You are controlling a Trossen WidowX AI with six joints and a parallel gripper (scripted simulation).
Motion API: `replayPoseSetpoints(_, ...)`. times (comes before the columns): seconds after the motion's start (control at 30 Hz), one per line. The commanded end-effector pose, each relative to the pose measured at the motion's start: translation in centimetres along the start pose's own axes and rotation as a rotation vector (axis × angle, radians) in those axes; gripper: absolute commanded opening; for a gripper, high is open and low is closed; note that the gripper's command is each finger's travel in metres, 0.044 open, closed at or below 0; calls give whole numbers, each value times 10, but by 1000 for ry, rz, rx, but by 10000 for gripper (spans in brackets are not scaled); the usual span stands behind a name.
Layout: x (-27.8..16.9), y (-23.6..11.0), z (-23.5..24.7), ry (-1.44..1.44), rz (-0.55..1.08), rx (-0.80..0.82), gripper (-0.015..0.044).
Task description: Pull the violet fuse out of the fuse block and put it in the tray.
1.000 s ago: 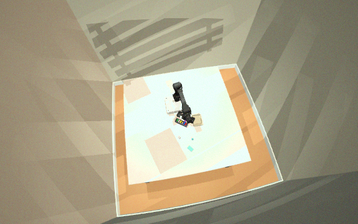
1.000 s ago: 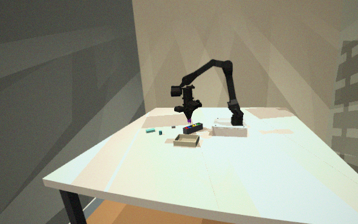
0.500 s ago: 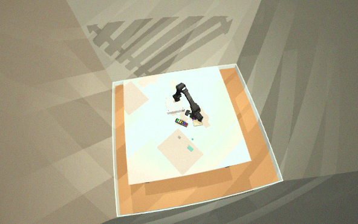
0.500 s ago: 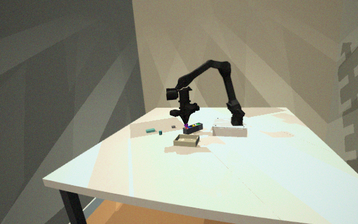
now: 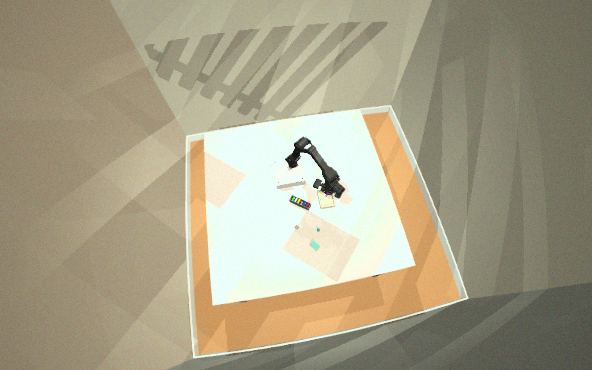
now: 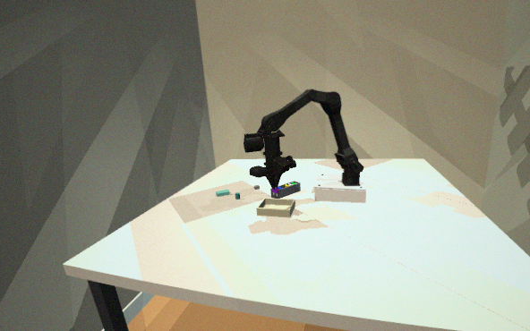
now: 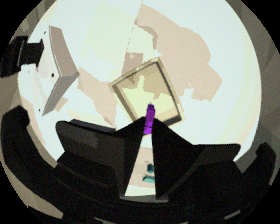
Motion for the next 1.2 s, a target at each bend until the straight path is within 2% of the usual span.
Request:
replayPoseSetpoints(0.0,2,7,-1,3,-4,4,0)
replayPoseSetpoints(0.8,2,39,0,3,-4,4,0)
replayPoseSetpoints(1.17,2,35,-1,-1,0,-1,289)
Point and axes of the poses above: the point midway between the two fingers, 35 mm back from their tips, its own y axis out along the fingers, its own z axis across the jaws, x = y × z, the point moved 5 cm from there along -y, back along the fingers, and after that the axes turned 5 degrees about y, right-handed, at the moved point
